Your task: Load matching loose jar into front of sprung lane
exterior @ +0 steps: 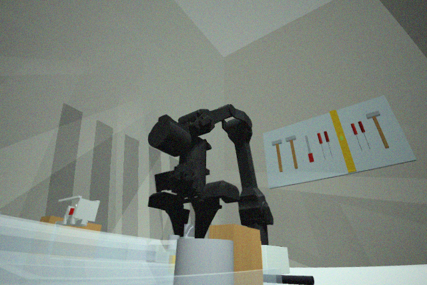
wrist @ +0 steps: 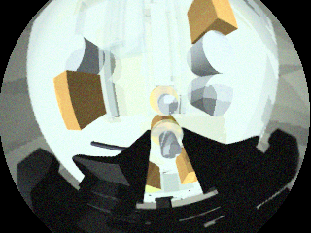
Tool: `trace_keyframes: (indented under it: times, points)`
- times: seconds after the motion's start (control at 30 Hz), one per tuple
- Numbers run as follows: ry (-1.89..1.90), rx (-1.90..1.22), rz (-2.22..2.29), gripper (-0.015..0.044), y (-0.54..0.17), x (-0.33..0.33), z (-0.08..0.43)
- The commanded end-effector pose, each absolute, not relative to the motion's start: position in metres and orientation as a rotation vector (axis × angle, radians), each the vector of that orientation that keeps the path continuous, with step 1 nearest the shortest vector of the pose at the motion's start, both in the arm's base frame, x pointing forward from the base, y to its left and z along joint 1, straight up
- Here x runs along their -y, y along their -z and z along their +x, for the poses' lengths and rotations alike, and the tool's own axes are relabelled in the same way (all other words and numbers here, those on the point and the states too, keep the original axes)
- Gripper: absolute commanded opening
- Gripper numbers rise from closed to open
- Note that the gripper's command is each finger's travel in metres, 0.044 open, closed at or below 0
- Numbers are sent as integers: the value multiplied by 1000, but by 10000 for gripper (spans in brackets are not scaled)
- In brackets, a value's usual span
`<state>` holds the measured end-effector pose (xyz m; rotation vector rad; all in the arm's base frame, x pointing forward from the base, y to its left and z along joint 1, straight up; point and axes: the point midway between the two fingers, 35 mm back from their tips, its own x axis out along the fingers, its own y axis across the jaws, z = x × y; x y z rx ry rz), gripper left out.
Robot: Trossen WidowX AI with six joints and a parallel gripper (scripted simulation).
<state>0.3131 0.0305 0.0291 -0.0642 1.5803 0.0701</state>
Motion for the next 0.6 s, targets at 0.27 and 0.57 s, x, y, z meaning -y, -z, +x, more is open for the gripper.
trace_keyframes:
  times: [0.27,0.57]
  points:
    - [-70,-1546,-68,0,-34,-31,328]
    - [-70,-1546,-68,0,-35,-31,331]
